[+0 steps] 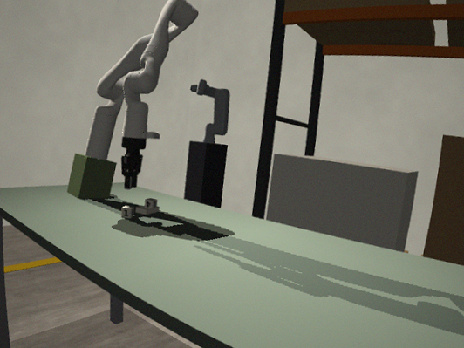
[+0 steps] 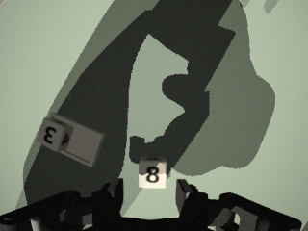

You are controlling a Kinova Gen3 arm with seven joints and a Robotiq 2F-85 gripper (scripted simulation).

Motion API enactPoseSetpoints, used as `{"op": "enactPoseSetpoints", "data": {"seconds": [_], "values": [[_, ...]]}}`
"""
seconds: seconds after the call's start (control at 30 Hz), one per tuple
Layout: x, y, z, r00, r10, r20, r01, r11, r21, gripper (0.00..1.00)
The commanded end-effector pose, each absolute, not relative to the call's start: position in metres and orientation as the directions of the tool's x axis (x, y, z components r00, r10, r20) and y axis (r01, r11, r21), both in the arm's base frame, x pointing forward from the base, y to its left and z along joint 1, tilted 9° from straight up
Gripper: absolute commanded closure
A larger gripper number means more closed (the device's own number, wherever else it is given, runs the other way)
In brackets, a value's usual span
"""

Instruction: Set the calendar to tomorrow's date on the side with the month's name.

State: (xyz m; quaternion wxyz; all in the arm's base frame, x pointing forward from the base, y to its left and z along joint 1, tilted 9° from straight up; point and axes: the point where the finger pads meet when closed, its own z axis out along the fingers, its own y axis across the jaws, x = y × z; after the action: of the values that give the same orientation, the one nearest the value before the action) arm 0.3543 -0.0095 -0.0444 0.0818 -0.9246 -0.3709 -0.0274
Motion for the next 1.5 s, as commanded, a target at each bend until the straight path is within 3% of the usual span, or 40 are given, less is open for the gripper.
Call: {"op": "enactPoseSetpoints", "data": {"seconds": [0.0, 1.47], "values": [[0.355, -0.011, -0.048, 0.725, 0.679, 0.111, 0.688, -0.714, -0.127, 0.52], [0.355, -0.004, -0.094, 0.725, 0.679, 0.111, 0.688, -0.714, -0.126, 0.52]]}}
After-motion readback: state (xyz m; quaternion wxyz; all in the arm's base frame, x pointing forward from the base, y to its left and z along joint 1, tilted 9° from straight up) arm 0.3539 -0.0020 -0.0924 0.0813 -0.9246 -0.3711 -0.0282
